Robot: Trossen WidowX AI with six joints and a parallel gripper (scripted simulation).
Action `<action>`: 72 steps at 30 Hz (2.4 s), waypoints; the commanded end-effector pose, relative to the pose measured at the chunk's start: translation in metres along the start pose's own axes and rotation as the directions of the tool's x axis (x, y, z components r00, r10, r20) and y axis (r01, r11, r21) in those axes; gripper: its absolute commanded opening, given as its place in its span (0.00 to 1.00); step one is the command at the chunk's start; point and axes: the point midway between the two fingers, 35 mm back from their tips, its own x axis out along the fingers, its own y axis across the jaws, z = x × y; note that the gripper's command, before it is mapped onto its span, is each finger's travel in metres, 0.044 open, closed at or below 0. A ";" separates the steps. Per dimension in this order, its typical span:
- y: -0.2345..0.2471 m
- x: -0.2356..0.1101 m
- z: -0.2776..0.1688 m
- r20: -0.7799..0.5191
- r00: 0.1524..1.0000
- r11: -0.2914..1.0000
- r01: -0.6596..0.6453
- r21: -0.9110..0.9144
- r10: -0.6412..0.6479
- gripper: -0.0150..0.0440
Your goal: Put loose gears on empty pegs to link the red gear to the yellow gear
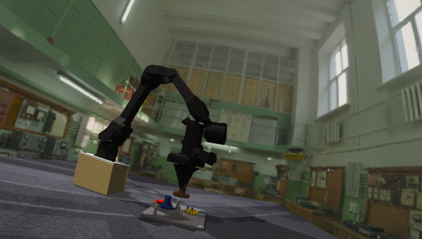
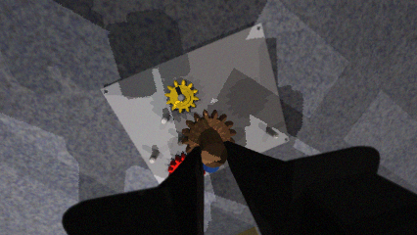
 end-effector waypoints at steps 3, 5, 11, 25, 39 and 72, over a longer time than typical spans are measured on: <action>0.001 0.004 0.001 0.002 1.000 0.999 -0.003 -0.054 0.003 0.25; 0.001 0.006 0.000 0.002 1.000 0.996 -0.003 -0.087 0.003 0.25; 0.000 0.016 0.000 0.002 1.000 0.986 -0.003 -0.164 0.003 0.25; 0.001 0.036 0.001 0.002 1.000 1.000 -0.003 -0.027 0.003 0.25; 0.000 0.043 0.001 0.002 1.000 0.985 -0.003 0.170 0.003 0.25; 0.001 0.049 0.000 0.002 1.000 0.999 -0.003 -0.044 0.003 0.25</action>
